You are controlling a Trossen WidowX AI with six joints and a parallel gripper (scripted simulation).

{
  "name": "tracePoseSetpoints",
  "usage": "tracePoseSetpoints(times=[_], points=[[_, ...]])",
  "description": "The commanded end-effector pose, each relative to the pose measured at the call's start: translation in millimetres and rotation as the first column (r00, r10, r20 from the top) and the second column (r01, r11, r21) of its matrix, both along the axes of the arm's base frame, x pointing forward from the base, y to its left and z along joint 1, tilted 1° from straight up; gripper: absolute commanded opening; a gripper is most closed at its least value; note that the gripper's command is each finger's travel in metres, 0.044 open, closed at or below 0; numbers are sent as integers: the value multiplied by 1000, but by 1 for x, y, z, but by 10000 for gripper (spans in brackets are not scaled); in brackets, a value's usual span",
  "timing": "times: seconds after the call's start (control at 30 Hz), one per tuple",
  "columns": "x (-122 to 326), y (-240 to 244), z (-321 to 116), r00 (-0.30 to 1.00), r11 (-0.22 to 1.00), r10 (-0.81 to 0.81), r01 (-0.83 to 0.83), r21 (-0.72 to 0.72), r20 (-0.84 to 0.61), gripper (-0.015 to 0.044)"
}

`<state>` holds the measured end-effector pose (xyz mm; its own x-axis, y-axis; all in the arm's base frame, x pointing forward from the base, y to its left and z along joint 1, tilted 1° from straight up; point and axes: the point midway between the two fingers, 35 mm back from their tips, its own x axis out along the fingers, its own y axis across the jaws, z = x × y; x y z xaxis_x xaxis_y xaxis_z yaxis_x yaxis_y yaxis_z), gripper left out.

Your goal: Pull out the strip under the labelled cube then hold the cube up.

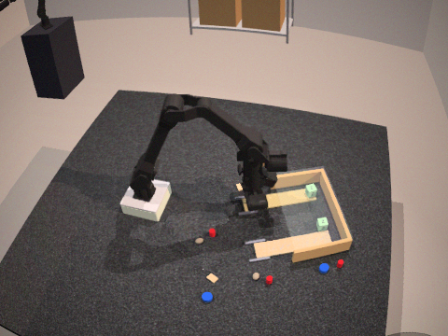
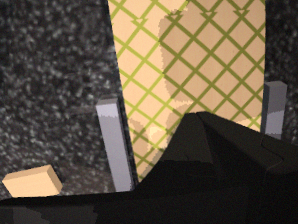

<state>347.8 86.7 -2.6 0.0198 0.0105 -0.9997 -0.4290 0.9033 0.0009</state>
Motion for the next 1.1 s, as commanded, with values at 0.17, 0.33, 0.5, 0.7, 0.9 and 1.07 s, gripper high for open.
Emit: tracePoseSetpoints(times=[0.17, 0.33, 0.5, 0.7, 0.9, 1.07], points=[[0, -1, -1, 1000, 1000, -5, 5, -4, 2, 0], [0, -1, -1, 1000, 1000, -5, 5, -4, 2, 0], [0, -1, -2, 1000, 1000, -5, 5, -4, 2, 0], [0, -1, -2, 1000, 1000, -5, 5, -4, 2, 0], [0, -1, -3, 1000, 1000, -5, 5, -4, 2, 0], [0, -1, -4, 1000, 1000, -5, 5, -4, 2, 0]])
